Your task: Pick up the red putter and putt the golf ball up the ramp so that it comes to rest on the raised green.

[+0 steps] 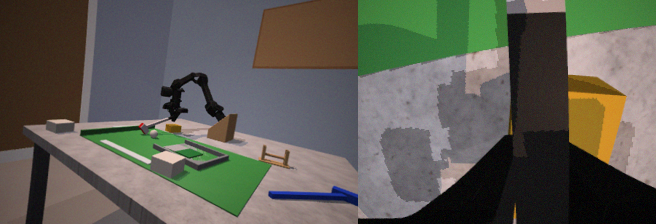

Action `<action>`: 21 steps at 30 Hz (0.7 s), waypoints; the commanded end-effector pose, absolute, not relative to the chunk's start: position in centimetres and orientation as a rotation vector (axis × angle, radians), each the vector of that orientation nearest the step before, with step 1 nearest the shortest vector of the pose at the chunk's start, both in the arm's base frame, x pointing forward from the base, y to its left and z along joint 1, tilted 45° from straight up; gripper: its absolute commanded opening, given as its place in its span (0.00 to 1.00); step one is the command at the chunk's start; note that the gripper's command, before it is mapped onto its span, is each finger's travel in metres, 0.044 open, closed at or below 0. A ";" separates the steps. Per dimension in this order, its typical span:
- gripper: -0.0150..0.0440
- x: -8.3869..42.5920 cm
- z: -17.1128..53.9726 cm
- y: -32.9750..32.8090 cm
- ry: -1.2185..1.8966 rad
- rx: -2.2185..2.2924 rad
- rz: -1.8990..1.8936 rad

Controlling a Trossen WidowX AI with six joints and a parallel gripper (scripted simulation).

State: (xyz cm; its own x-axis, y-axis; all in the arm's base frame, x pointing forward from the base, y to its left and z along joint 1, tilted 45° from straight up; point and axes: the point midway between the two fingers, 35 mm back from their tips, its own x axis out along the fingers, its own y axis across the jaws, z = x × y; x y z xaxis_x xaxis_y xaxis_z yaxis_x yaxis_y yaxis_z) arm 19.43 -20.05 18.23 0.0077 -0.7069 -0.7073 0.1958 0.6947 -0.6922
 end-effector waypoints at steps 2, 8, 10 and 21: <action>0.25 19.5 18.7 -20.3 1.383 -0.463 -0.758; 0.25 19.5 18.7 -20.3 1.383 -0.463 -0.758; 0.25 19.5 18.7 -20.3 1.383 -0.463 -0.758; 0.25 21.9 12.8 -15.1 1.401 -0.436 -0.735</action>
